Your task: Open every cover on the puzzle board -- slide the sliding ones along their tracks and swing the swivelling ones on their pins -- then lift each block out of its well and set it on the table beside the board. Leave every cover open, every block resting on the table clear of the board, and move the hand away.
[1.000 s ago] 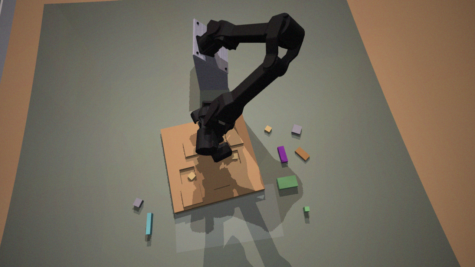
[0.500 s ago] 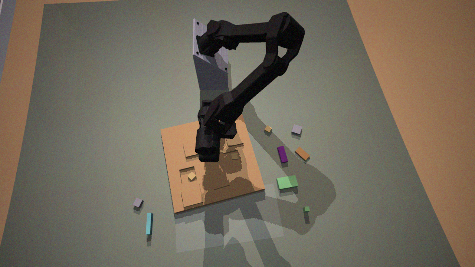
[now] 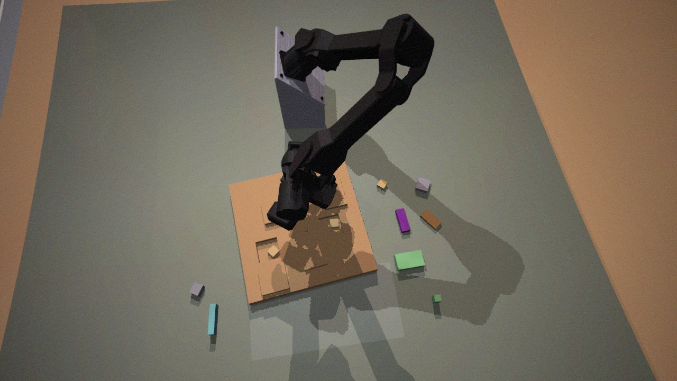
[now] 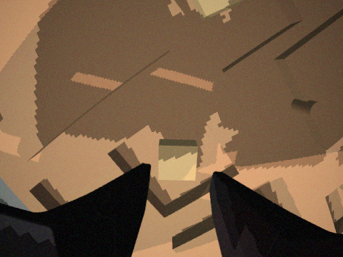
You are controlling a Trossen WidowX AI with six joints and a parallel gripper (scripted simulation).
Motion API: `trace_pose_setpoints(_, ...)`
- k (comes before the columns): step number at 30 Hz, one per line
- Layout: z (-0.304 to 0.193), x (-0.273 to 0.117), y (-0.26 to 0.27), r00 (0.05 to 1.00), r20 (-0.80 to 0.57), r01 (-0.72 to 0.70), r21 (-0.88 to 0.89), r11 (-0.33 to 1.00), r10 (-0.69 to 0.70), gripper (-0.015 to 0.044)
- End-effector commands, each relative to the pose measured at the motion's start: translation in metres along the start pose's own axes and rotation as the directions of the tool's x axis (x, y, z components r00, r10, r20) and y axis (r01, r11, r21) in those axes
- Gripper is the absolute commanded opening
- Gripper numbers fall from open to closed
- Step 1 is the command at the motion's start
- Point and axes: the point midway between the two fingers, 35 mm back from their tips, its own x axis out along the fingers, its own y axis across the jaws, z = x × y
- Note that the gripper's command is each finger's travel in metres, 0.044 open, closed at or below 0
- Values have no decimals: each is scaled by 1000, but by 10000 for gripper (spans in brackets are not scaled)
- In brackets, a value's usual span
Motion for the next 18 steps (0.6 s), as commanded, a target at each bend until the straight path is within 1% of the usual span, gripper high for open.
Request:
trace_pose_setpoints(1,0,-2,0,1000,-2,1,129,992,-1,144)
trace_pose_setpoints(9,0,-6,-1,1000,-3,2,372,928,-1,144)
trace_pose_setpoints(18,0,-11,-1,1000,-3,3,617,787,-1,144)
